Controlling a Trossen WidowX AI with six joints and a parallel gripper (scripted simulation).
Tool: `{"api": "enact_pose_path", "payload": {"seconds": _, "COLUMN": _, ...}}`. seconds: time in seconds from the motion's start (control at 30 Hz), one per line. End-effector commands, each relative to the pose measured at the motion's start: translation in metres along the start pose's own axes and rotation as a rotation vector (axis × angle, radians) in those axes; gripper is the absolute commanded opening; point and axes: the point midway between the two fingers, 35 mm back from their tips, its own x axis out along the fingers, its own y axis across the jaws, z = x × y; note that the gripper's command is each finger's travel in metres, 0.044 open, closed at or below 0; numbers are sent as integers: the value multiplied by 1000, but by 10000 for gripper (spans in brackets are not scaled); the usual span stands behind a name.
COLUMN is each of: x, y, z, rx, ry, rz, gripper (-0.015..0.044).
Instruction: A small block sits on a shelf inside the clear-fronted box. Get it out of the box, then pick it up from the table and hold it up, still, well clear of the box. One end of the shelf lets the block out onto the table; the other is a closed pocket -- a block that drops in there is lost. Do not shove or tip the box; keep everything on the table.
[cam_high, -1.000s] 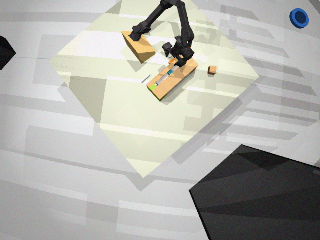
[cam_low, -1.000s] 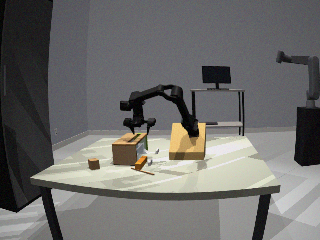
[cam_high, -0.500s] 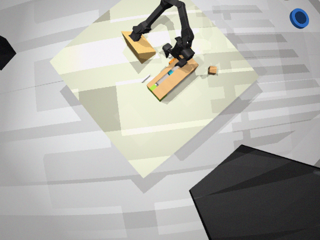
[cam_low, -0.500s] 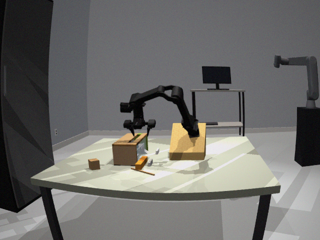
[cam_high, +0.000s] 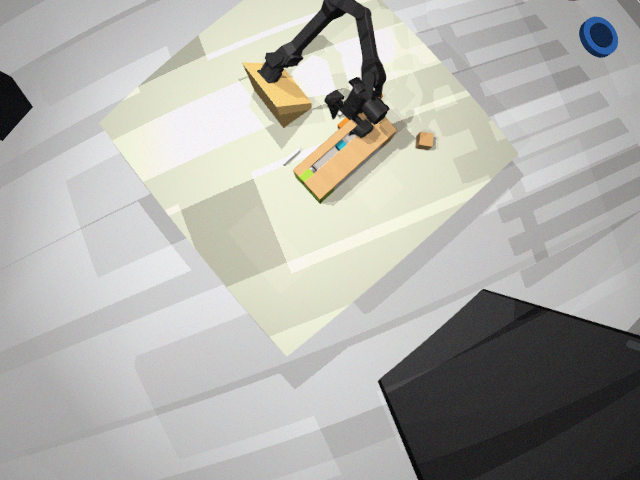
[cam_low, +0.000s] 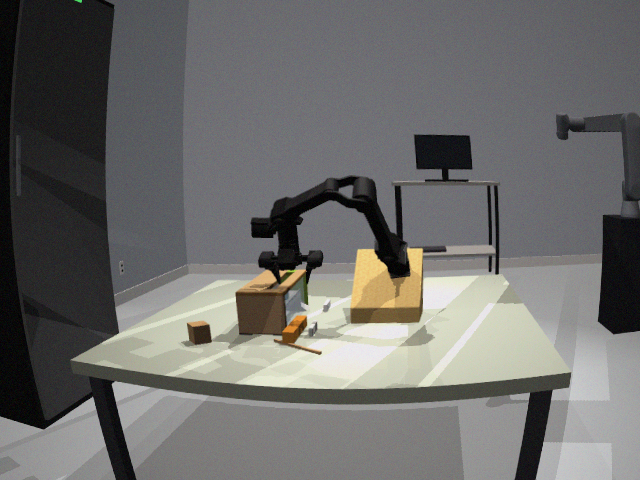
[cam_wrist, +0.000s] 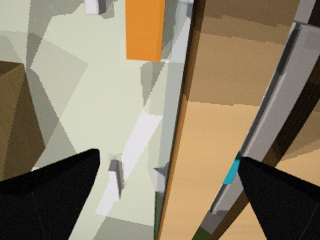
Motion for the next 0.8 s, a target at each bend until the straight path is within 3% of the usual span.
{"api": "enact_pose_path", "payload": {"seconds": 0.0, "x": 9, "y": 2, "z": 1, "rx": 7, "ry": 4, "rz": 8, "gripper": 400}}
{"api": "enact_pose_path", "payload": {"seconds": 0.77, "x": 35, "y": 2, "z": 13, "rx": 0, "ry": -5, "rz": 0, "gripper": 400}}
